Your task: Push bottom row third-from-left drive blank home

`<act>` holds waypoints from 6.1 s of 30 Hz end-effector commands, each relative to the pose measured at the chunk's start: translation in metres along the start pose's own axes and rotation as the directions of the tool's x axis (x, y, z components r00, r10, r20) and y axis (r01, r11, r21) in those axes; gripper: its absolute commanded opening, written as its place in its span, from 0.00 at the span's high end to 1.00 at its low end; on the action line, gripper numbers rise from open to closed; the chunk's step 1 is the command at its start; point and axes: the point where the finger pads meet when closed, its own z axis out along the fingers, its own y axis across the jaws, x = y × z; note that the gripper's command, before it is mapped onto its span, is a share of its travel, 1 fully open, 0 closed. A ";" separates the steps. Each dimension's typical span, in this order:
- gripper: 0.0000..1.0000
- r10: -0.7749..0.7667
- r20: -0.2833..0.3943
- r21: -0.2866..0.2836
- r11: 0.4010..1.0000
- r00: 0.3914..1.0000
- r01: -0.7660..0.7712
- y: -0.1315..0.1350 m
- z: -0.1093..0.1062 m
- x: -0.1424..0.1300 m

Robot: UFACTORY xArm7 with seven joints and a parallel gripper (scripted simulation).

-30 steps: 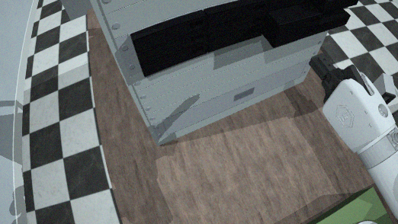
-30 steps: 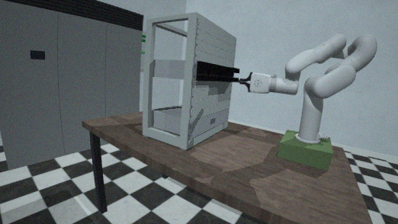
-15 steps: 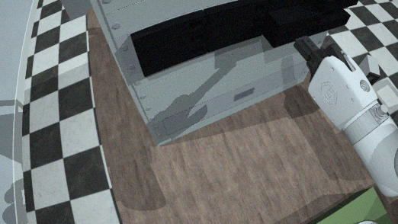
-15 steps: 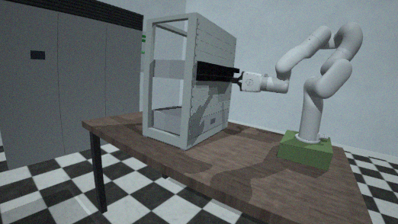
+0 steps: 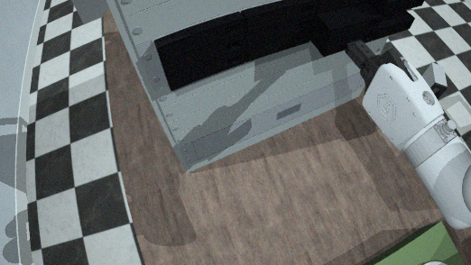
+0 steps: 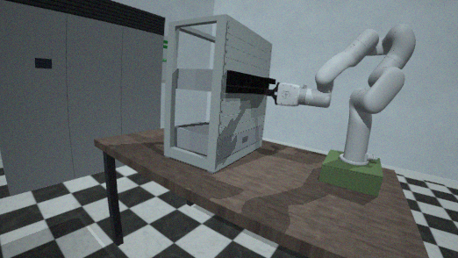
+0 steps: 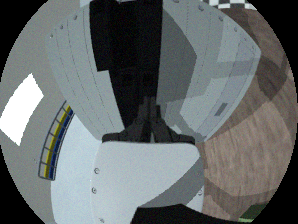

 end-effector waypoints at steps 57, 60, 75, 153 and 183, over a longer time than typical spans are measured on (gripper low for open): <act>1.00 0.000 0.000 0.003 1.000 1.000 0.000 -0.001 0.030 0.000; 1.00 0.000 0.000 0.003 1.000 1.000 0.000 -0.001 0.030 0.000; 1.00 0.000 0.000 0.003 1.000 1.000 0.000 -0.001 0.033 0.000; 1.00 0.000 0.000 0.003 1.000 1.000 0.000 -0.002 -0.056 0.000; 1.00 0.000 0.028 -0.004 1.000 1.000 0.000 -0.002 -0.111 0.001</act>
